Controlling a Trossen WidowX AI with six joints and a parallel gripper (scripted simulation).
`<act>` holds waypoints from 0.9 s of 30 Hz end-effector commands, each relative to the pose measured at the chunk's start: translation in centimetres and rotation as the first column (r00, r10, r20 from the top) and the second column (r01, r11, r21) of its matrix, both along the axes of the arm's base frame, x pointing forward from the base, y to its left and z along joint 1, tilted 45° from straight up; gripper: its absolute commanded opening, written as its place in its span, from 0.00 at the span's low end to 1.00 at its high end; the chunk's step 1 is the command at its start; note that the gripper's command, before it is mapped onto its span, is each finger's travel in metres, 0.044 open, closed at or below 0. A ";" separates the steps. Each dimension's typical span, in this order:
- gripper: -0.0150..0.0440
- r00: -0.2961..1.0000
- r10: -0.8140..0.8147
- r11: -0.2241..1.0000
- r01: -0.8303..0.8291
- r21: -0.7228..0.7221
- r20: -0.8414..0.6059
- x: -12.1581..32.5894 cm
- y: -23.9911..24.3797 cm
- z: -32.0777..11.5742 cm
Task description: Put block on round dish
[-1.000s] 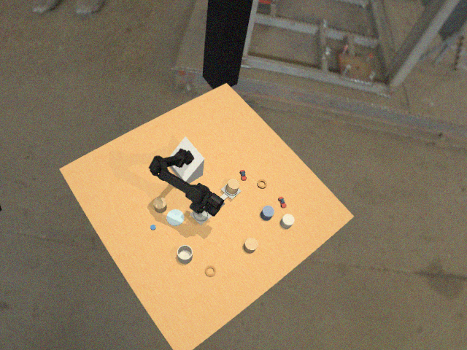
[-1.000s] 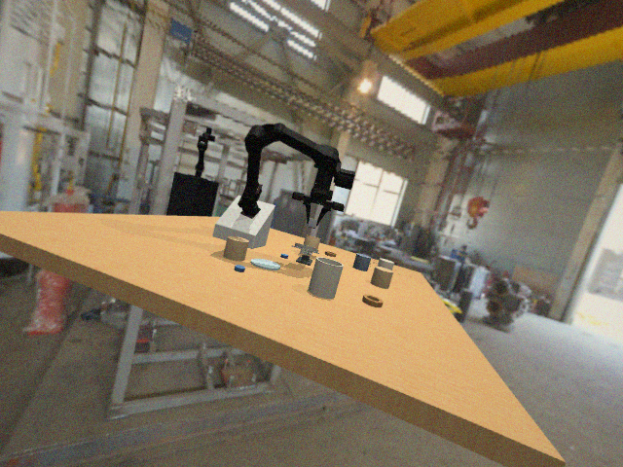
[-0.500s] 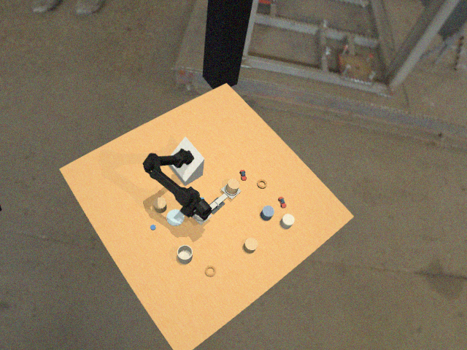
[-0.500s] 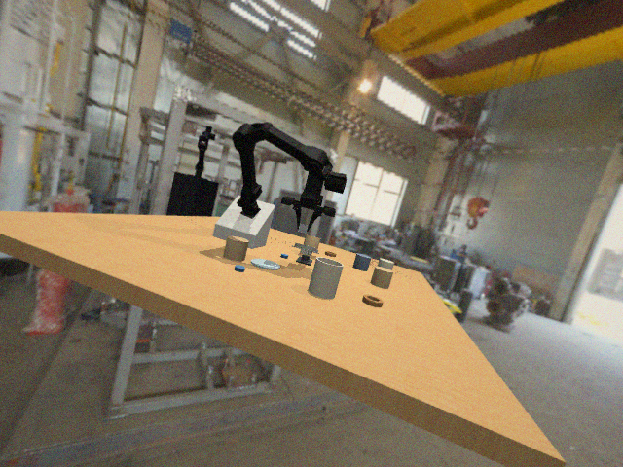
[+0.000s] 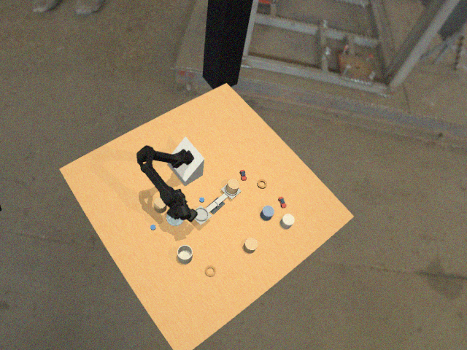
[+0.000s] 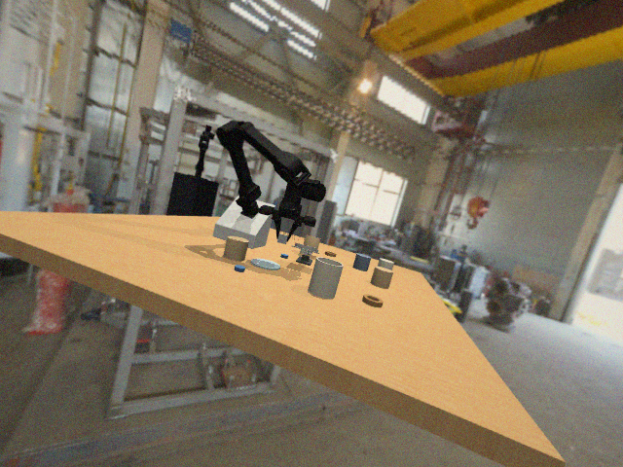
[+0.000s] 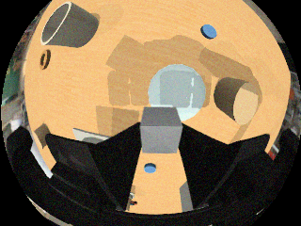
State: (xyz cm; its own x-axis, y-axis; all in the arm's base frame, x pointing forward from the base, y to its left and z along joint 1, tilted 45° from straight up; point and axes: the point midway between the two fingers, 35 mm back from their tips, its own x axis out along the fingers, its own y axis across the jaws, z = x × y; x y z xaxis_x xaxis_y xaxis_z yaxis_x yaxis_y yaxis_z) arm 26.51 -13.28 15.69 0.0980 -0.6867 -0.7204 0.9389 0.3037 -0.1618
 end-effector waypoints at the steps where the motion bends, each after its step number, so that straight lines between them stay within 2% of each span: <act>1: 0.25 1.000 0.005 1.000 -0.005 -0.012 -0.001 -1.4 -1.7 0.0; 6: 0.25 1.000 0.005 1.000 -0.005 -0.029 -0.002 -2.6 -3.1 0.1; 19: 0.25 1.000 0.005 1.000 -0.005 -0.031 -0.003 -2.2 -6.0 -2.8; 27: 0.25 1.000 0.005 1.000 -0.005 -0.031 -0.003 -2.2 -6.3 -3.1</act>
